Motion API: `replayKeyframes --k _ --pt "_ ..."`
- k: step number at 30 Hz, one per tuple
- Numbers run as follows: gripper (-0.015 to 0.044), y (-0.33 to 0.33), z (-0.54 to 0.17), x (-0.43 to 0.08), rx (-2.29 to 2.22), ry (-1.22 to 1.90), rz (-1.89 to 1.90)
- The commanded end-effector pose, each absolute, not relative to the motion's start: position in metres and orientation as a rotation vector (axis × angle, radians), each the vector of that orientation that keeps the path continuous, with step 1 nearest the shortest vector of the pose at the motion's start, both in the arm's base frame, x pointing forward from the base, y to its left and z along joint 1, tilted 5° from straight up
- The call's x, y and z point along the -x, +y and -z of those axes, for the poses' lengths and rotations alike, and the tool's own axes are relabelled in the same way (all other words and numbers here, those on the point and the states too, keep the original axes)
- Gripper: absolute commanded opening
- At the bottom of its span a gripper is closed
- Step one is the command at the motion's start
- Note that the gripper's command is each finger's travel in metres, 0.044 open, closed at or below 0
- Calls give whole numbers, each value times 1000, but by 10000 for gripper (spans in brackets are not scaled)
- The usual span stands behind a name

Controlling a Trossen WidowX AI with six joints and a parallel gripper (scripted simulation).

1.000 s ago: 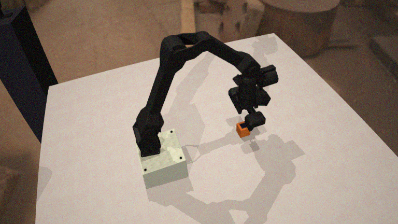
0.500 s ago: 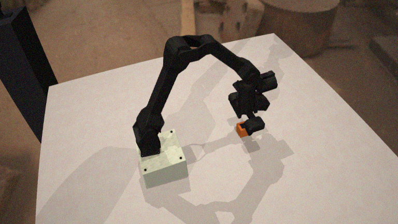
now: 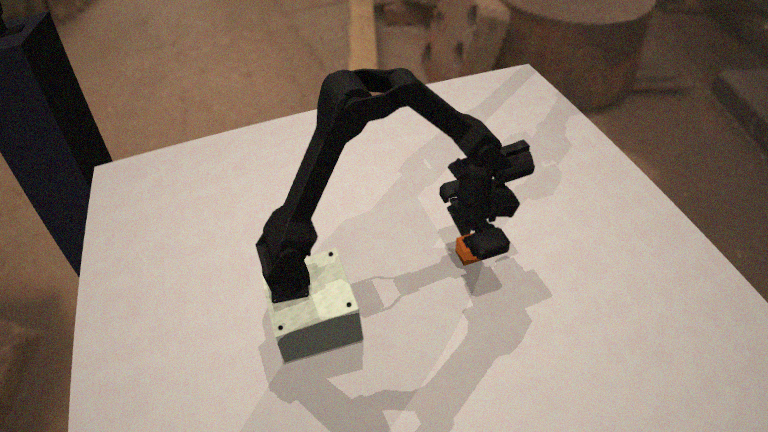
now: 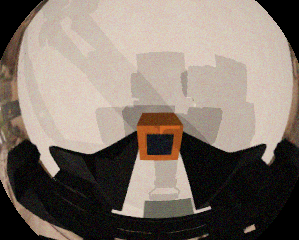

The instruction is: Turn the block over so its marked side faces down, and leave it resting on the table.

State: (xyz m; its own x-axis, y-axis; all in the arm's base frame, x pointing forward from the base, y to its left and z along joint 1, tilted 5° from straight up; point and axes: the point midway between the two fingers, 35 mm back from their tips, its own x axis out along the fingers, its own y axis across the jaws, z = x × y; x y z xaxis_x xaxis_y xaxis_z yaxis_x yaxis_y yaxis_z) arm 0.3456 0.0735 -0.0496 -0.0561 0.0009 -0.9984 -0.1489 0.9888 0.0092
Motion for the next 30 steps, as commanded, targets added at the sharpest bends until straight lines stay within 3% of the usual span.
replayKeyframes --k 1,14,16,30 --pt "131 73 51 -344 121 1626 -125" --pt "45 73 51 -344 121 1626 -125" --pt "0 73 46 -345 121 1626 -125" --pt "0 73 25 -347 117 1555 -128"
